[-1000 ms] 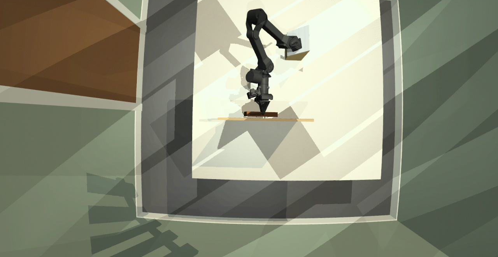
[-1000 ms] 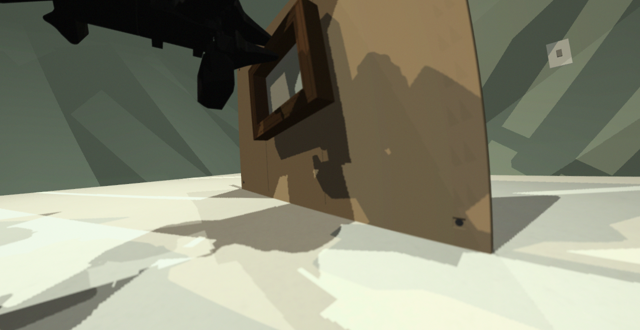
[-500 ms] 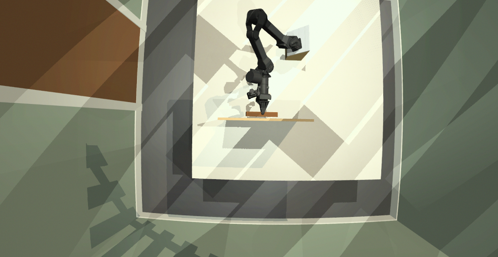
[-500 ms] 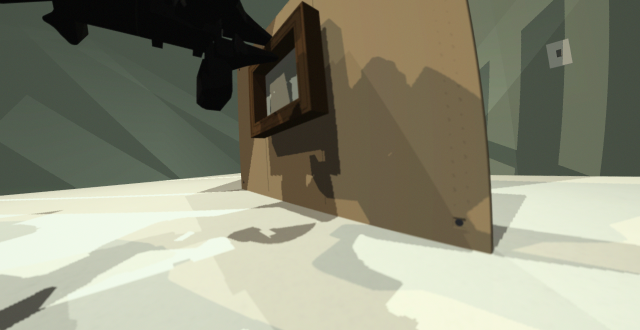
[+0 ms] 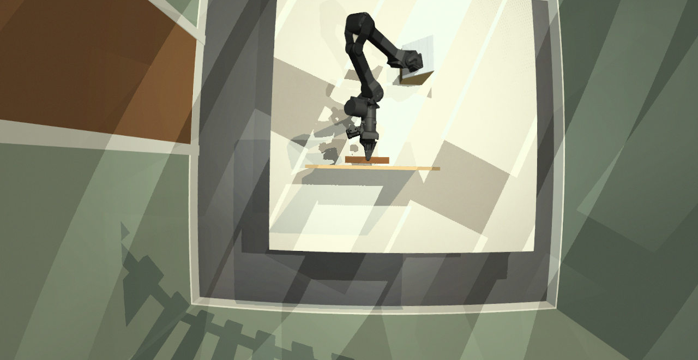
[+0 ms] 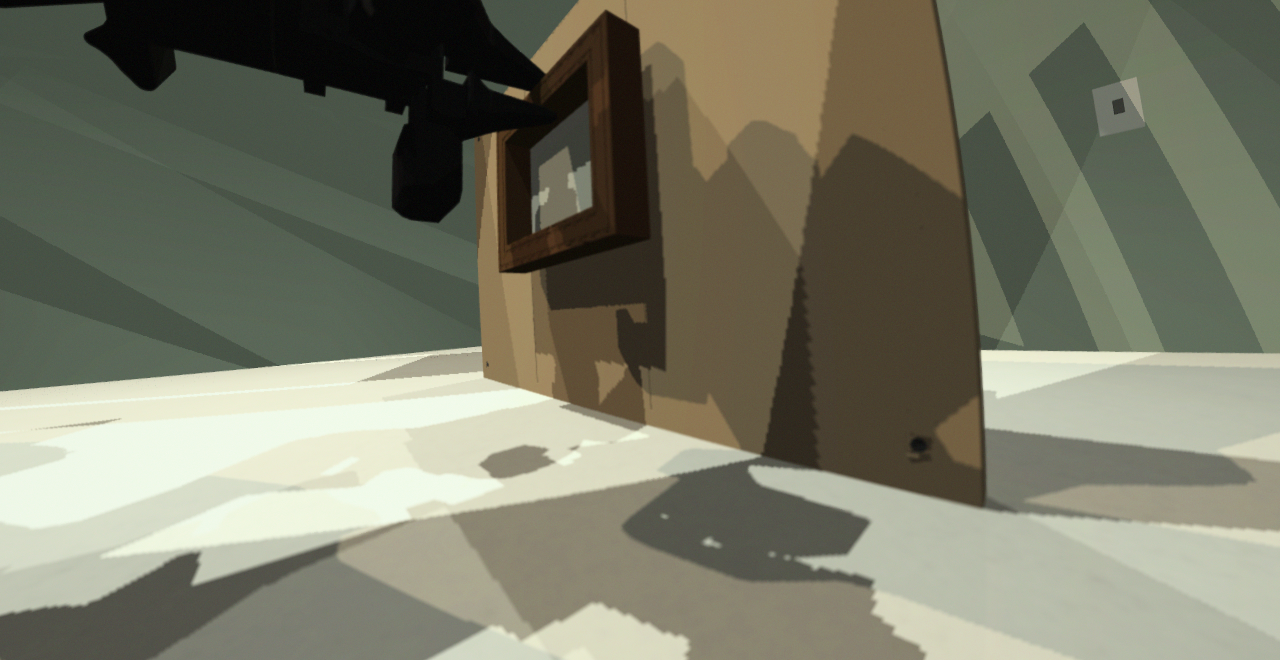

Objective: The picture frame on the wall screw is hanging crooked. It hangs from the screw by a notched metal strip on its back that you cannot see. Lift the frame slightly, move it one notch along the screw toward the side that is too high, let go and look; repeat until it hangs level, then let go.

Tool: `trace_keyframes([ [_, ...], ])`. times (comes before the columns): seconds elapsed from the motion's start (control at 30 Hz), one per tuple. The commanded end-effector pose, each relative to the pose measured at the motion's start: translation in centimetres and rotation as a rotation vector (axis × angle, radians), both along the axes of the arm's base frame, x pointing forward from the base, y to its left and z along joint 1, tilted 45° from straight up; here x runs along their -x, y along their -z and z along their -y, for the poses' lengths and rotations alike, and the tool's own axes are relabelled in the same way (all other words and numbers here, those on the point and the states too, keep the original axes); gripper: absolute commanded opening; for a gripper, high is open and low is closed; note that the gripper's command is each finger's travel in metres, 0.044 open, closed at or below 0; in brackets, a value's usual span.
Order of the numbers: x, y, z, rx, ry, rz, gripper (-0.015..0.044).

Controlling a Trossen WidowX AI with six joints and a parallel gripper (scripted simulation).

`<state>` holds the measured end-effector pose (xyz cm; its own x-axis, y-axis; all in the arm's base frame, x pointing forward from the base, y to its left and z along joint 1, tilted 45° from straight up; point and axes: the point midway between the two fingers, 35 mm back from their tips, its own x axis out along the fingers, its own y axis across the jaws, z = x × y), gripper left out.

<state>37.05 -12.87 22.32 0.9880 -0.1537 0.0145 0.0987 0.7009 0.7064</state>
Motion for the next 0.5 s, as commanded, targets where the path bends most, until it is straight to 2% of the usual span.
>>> trace_keyframes([
  [0.0,0.0,0.0,0.0,0.004,0.000,-0.001,0.0157],
  [0.13,0.0,0.0,0.0,0.004,0.000,-0.001,0.0260],
  [0.3,0.6,-0.1,0.0,0.013,0.000,-0.002,0.0260],
  [0.47,5.3,-0.5,-0.3,0.081,-0.005,-0.010,0.0260],
])
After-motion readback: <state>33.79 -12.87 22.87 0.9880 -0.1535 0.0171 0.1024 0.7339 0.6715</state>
